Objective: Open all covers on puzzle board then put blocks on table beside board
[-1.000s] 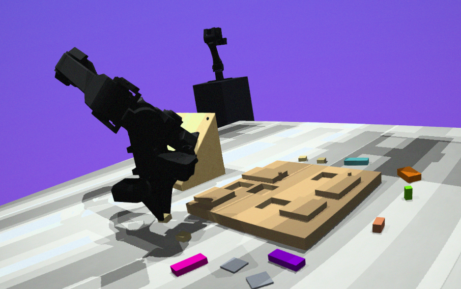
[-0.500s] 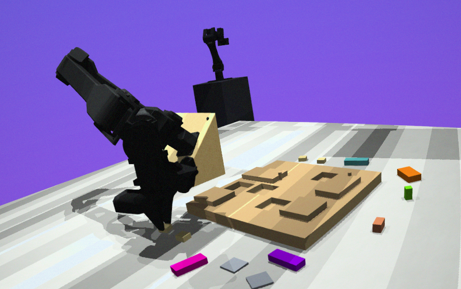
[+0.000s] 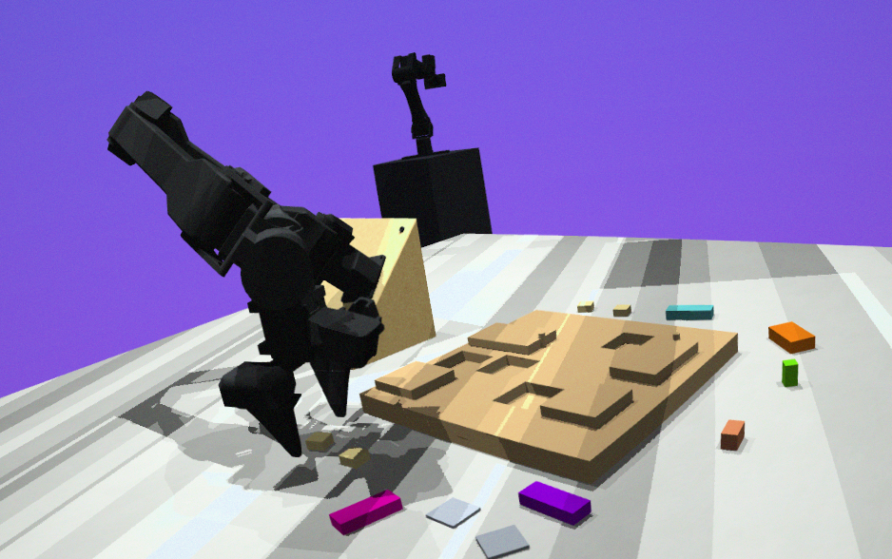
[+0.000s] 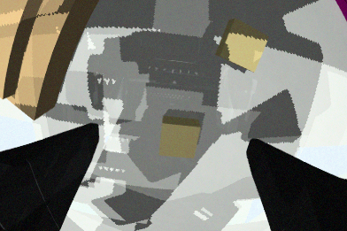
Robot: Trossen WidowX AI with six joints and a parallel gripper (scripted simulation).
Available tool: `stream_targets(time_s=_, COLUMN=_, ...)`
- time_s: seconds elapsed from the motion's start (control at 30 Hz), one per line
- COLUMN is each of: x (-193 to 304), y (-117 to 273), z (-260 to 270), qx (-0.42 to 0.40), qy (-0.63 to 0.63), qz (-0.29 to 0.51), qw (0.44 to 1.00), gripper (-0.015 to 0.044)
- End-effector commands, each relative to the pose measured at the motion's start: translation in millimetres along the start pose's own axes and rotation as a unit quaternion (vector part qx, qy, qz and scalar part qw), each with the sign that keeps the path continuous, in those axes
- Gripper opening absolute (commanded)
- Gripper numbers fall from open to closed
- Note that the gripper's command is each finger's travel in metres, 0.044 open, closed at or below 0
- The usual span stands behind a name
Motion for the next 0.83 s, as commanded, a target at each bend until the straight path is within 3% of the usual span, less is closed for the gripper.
stream_targets(time_s=0.0, x=-1.3, y=10.0, z=-1.4, qx=0.001, qy=-0.003, qz=-0.001, qw=1.0, gripper=0.044)
stream_targets(time_s=0.7, x=0.8, y=71.2, z=0.4, qx=0.002, qy=0.001, qz=-0.001, qw=1.0, gripper=0.044)
stream_targets(time_s=0.8, x=-10.1, y=75.5, z=5.9, qx=0.004, qy=0.004, qz=-0.055, qw=0.998, gripper=0.044)
Point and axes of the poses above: the point midway between the two fingers, 35 mm back from their tips, its own y axis back along the fingers, its own z axis across the jaws, x = y × z, the point moved 8 cm from there along y, back along the fingers, and after that the axes turned 9 degrees about y, right-handed, at the moved point
